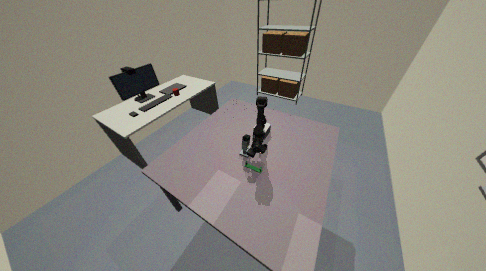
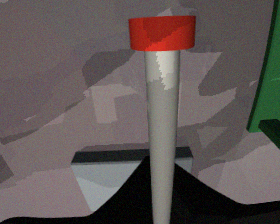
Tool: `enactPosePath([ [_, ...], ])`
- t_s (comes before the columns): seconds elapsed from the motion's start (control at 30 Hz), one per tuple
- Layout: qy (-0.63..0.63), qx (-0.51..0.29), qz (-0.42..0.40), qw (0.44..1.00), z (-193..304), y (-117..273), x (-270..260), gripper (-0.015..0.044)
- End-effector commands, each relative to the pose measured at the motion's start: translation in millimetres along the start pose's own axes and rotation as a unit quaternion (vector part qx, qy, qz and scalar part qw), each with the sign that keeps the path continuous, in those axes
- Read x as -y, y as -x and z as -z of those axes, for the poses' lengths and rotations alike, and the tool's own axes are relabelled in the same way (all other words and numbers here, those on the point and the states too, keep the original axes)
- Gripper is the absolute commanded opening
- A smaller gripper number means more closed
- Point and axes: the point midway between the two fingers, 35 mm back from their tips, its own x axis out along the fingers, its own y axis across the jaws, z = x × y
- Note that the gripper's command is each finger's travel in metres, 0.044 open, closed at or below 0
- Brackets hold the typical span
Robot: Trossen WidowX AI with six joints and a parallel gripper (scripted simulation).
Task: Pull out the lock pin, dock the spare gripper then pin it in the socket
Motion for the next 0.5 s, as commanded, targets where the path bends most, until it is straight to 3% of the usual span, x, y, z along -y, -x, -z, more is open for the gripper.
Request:
enactPosePath([
  [0.0, 0.003, 0.001, 0.001, 1.0, 3, -1, 0, 0.0],
  [0.47, 0.002, 0.002, 0.001, 1.0, 13, -3, 0, 0.0],
])
